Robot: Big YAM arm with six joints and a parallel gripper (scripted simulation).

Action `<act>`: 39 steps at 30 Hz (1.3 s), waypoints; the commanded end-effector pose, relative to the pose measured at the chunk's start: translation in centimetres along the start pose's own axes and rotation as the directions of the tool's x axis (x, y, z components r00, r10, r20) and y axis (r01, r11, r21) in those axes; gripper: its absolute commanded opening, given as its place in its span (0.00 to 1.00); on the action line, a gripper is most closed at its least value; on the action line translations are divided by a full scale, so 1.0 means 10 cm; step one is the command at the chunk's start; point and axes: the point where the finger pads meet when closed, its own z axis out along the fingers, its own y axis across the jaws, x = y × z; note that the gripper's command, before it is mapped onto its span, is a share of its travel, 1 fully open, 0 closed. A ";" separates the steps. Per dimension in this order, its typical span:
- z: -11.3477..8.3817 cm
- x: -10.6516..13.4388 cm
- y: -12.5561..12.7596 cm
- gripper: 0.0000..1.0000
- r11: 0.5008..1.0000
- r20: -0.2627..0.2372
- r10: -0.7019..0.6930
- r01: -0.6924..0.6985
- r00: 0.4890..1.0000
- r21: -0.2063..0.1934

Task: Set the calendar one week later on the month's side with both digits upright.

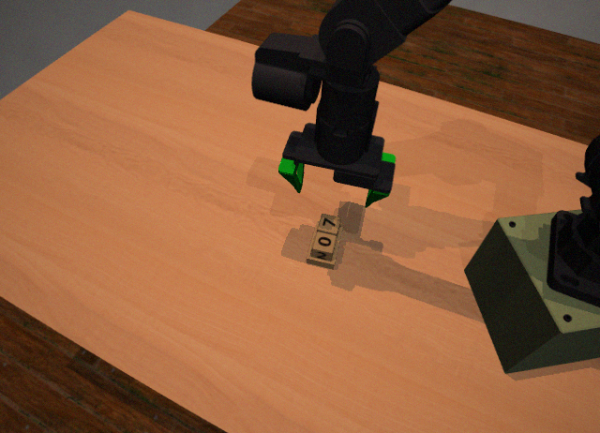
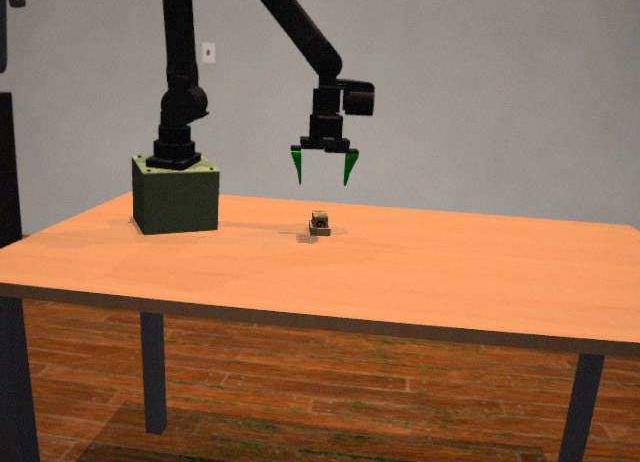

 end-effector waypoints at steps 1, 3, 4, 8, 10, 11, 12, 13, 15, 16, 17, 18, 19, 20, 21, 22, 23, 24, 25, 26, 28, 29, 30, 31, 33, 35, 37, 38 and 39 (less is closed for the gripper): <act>-0.20 0.00 0.21 1.00 0.999 0.003 0.008 -0.008 1.000 -0.051; -0.20 0.00 0.21 1.00 0.999 0.003 0.008 -0.008 1.000 -0.051; -0.20 0.00 0.21 1.00 0.999 0.003 0.008 -0.008 1.000 -0.051; -0.20 0.00 0.22 1.00 0.999 0.003 0.008 -0.008 1.000 -0.052; -0.23 0.00 0.25 1.00 0.998 0.003 0.008 -0.008 1.000 -0.059; -0.25 0.00 0.25 1.00 0.998 0.003 0.007 -0.007 1.000 -0.059; -0.26 0.01 0.25 1.00 0.998 0.003 0.005 -0.005 1.000 -0.060; -0.26 0.01 0.25 1.00 0.998 0.003 0.005 -0.005 1.000 -0.060; -0.29 0.00 0.25 1.00 0.998 0.003 0.007 -0.007 1.000 -0.060; -0.32 0.01 0.25 1.00 0.998 0.003 0.007 -0.006 1.000 -0.060; -0.35 0.01 0.25 1.00 0.998 0.003 0.005 -0.005 1.000 -0.061; -0.39 0.01 0.25 1.00 0.998 0.003 0.004 -0.004 1.000 -0.061; -0.43 0.01 0.25 1.00 0.998 0.003 0.004 -0.004 1.000 -0.062; -0.48 0.01 0.25 1.00 0.998 0.003 0.004 -0.004 1.000 -0.062; -0.53 0.01 0.25 1.00 0.998 0.003 0.005 -0.004 1.000 -0.063; -0.58 0.01 0.25 1.00 0.998 0.003 0.005 -0.004 1.000 -0.063; -0.64 0.01 0.25 1.00 0.998 0.003 0.005 -0.004 1.000 -0.064; -0.69 0.01 0.25 1.00 0.998 0.003 0.005 -0.004 1.000 -0.064; -0.75 0.01 0.25 1.00 0.998 0.003 0.005 -0.005 1.000 -0.065; -0.80 0.01 0.25 1.00 0.998 0.003 0.005 -0.005 1.000 -0.065; -0.90 0.01 0.24 1.00 0.998 0.003 0.005 -0.005 1.000 -0.066; -0.94 0.01 0.24 1.00 0.998 0.003 0.005 -0.005 1.000 -0.067; -0.94 0.01 0.24 1.00 0.998 0.003 0.005 -0.005 1.000 -0.067; -0.94 0.01 0.24 1.00 0.998 0.003 0.005 -0.005 1.000 -0.067; -1.01 -0.01 0.24 1.00 0.998 0.003 0.011 -0.010 1.000 -0.067; -1.06 0.01 0.24 1.00 0.998 0.003 0.007 -0.007 1.000 -0.068; -1.08 0.01 0.24 1.00 0.998 0.003 0.006 -0.006 1.000 -0.068; -1.08 0.00 0.23 1.00 0.998 0.003 0.007 -0.007 1.000 -0.065; -1.06 0.00 0.21 1.00 0.998 0.003 0.009 -0.008 1.000 -0.061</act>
